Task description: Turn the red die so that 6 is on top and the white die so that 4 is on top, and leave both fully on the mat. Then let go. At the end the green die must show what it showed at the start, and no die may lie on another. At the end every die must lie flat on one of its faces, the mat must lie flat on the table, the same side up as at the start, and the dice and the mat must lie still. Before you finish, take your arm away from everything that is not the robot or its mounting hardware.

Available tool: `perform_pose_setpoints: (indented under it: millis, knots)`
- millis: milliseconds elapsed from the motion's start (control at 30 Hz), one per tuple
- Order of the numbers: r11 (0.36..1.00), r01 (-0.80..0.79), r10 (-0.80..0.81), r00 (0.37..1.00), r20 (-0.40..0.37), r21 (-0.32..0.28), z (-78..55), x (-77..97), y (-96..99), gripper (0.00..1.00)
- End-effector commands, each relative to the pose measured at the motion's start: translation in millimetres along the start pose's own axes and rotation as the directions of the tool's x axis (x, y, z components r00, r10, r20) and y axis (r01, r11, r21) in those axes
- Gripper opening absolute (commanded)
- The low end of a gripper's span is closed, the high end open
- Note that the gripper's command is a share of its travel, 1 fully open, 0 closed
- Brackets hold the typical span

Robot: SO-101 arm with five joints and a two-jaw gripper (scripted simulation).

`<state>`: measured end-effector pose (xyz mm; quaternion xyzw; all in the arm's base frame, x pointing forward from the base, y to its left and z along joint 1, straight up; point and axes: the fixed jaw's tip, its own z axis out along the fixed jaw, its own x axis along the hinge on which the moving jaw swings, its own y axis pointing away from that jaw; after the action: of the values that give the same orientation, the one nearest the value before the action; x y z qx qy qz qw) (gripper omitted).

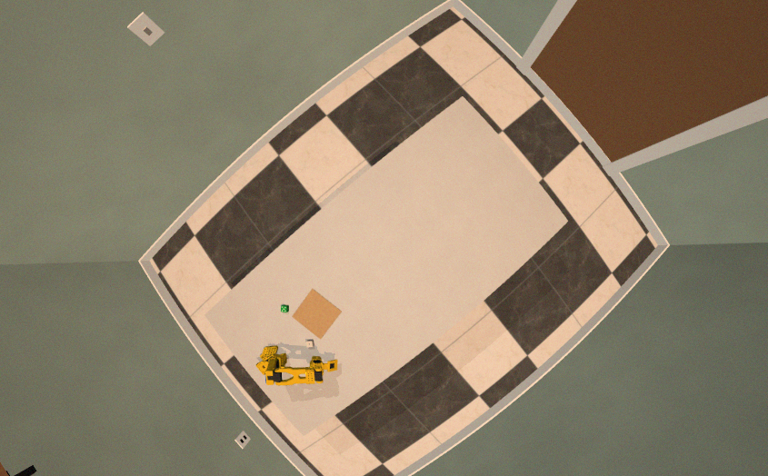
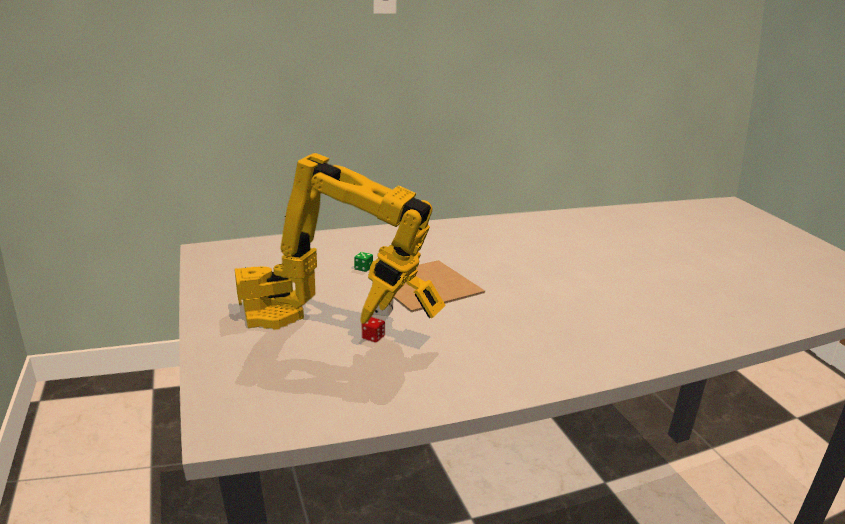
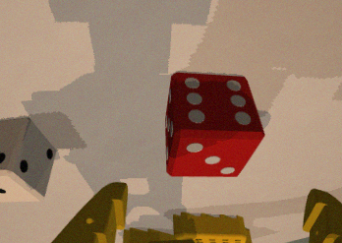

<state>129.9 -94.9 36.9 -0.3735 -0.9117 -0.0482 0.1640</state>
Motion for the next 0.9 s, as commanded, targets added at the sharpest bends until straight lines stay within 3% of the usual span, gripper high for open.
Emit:
perform_pose_setpoints:
  millis: [0, 867]
  knots:
    - [1.000, -0.002, 0.003, 0.999, 0.039, -0.003, -4.5, -4.6, 1.6, 0.31]
    - [1.000, -0.001, 0.001, 1.000, -0.003, 0.001, 17.6, -12.7, 2.5, 0.31]
